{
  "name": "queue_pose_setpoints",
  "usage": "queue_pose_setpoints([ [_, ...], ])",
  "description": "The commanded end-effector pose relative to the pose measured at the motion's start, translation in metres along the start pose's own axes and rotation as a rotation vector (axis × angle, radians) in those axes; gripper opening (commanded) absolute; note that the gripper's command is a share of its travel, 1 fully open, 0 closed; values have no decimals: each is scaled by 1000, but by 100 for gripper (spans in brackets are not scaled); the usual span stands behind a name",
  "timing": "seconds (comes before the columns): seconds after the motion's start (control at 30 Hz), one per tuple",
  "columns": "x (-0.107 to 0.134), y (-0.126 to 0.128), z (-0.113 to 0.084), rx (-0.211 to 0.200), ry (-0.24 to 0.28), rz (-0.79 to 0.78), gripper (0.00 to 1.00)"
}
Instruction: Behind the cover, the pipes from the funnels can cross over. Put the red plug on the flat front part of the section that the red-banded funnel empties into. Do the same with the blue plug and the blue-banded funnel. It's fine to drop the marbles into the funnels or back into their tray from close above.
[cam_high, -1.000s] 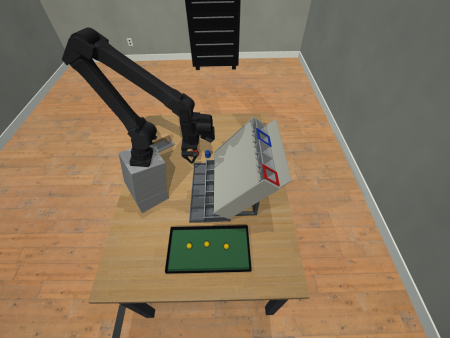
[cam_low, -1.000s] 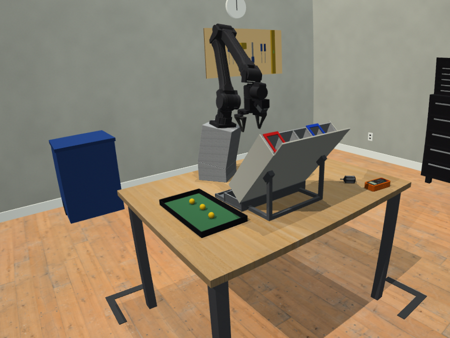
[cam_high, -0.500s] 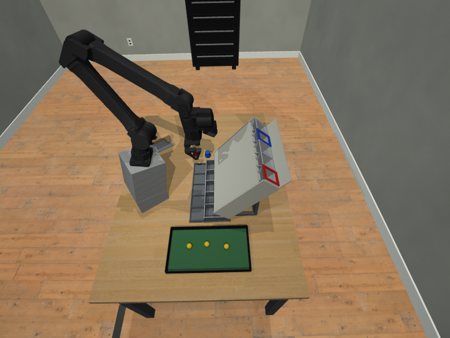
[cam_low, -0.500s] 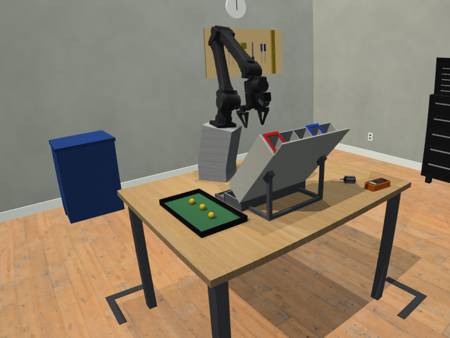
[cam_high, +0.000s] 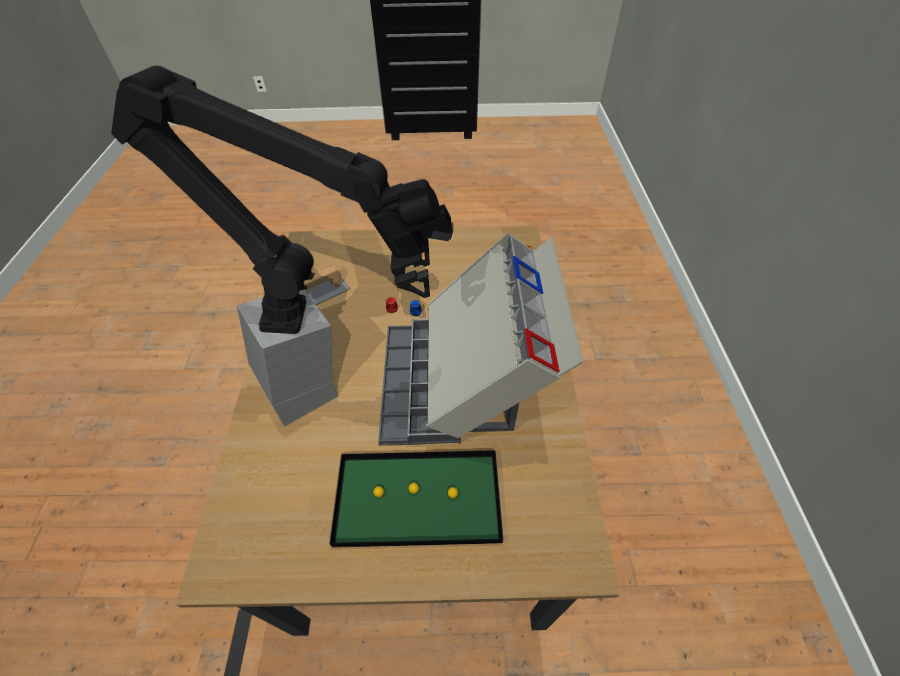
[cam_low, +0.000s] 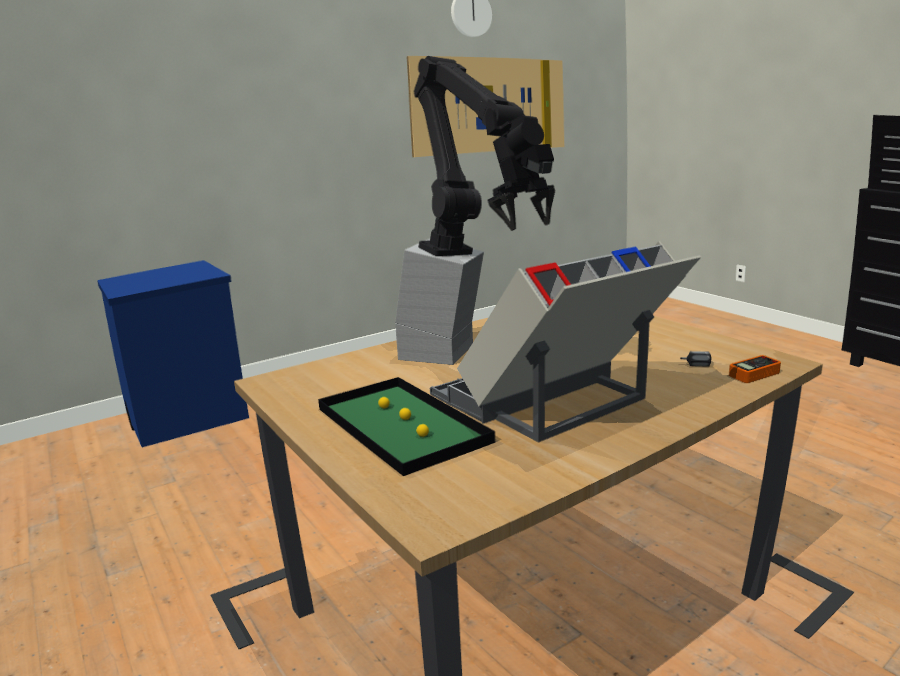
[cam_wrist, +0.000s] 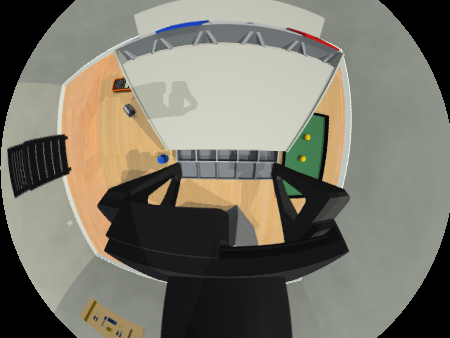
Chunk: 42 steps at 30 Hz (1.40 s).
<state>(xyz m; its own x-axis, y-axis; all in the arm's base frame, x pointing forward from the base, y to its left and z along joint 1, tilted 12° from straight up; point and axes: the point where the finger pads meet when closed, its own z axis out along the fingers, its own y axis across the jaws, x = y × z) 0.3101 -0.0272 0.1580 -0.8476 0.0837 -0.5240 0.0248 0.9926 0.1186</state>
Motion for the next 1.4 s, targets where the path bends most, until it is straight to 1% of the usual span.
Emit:
queue_pose_setpoints([
  [0.0, -63, -4, -22, 14, -152, 11, 100],
  [0.13, -90, -3, -33, 12, -238, 7, 100],
  [0.2, -90, -3, -33, 12, -238, 7, 100],
  [0.33, -113, -3, -43, 12, -313, 7, 100],
  [0.47, -134, -2, -51, 11, -378, 6, 100],
  [0.7, -160, 0, -62, 8, -463, 2, 100],
  [0.77, -160, 0, -62, 8, -463, 2, 100],
  [0.9, -171, 1, -66, 6, -496, 0, 100],
  [1.07, -179, 2, -69, 5, -521, -2, 100],
  [1.37, -183, 3, -70, 5, -533, -8, 100],
])
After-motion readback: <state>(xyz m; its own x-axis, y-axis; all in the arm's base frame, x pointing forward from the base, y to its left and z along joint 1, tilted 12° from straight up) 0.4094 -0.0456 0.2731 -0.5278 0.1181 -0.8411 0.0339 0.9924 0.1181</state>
